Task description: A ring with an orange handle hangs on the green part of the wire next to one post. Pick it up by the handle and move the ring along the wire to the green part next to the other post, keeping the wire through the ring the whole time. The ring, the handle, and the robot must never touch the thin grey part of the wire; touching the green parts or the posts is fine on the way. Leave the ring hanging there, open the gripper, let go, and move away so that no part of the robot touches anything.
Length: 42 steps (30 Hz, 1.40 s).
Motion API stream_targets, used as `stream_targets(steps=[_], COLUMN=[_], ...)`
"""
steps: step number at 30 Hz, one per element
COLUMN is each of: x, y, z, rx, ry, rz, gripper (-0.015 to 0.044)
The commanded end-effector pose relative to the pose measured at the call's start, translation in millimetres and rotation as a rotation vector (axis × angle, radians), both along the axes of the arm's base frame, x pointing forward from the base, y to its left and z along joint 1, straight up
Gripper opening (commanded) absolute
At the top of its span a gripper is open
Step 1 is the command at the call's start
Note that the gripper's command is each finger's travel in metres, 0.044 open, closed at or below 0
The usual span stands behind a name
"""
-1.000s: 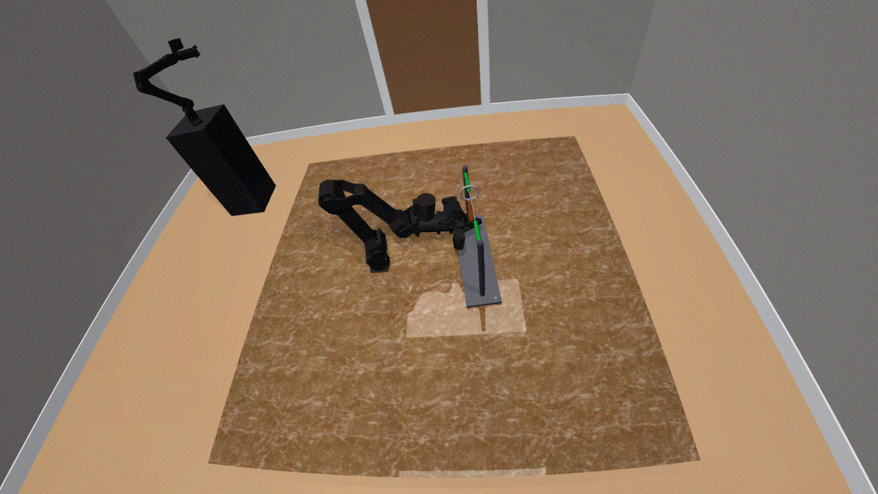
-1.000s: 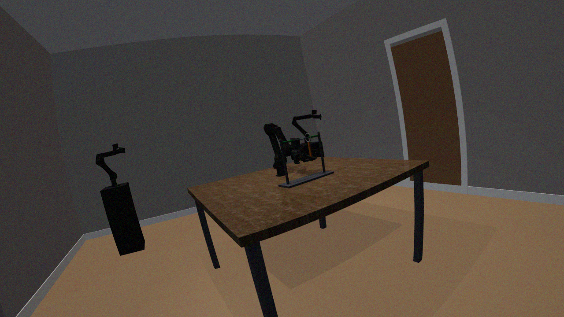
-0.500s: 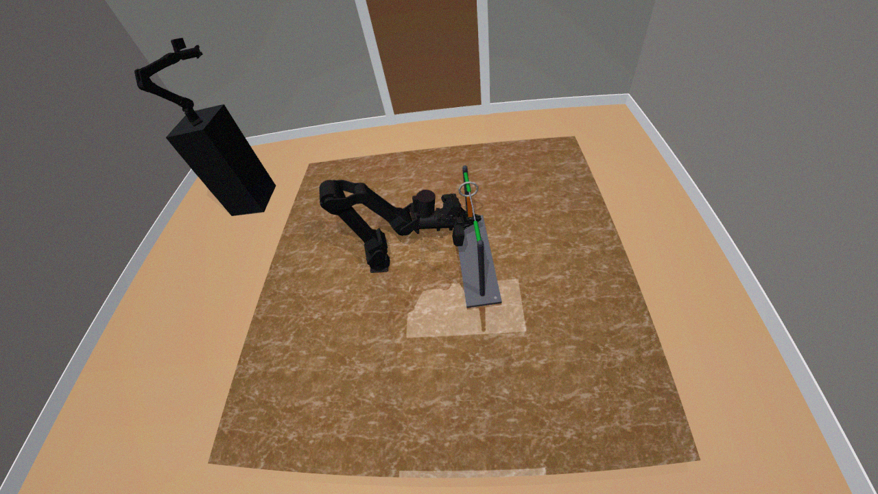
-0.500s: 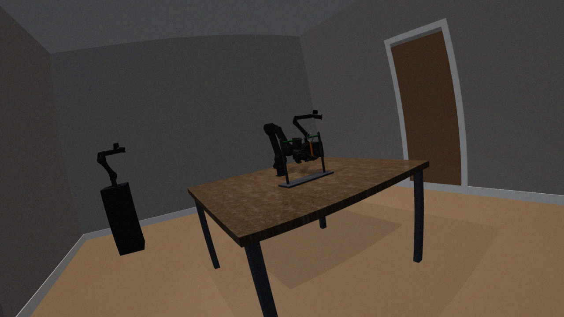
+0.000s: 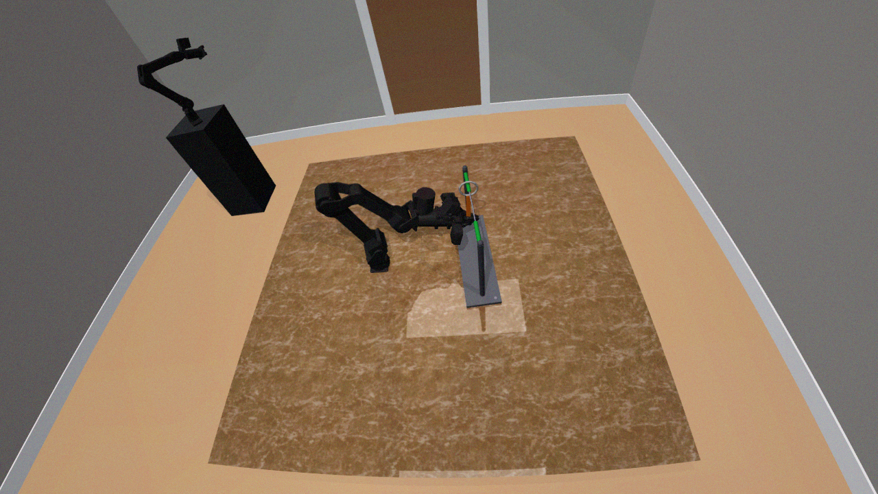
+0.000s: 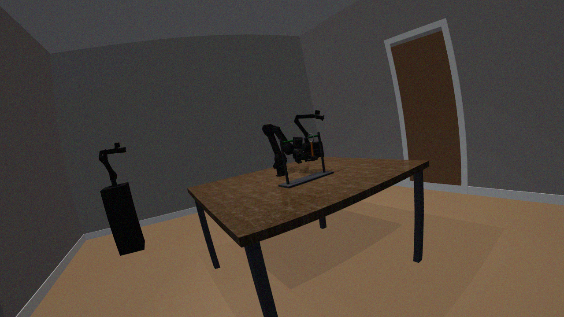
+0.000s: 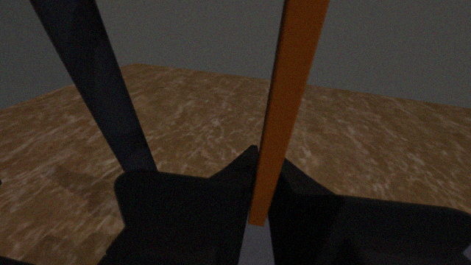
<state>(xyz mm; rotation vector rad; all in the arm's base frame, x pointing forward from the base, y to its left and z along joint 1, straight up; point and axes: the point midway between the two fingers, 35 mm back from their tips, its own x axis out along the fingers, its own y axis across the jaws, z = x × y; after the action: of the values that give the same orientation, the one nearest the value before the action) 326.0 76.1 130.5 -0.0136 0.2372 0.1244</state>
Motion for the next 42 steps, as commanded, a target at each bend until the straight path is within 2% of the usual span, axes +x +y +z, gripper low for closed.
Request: stream_targets(steps=[1,22,34,42], x=[-1.5,-3.9,-4.7,-16.5], y=[0.2,1.0,1.4,0.4], z=[-4.9,-12.8,-12.2,-6.9], rx=[0.003,0.001,-0.003,-0.002], ry=[0.012,0.03,0.03,0.031], rz=[-0.004,-0.003,0.001,0.0], gripper=[-0.015,-0.015,0.016,0.016])
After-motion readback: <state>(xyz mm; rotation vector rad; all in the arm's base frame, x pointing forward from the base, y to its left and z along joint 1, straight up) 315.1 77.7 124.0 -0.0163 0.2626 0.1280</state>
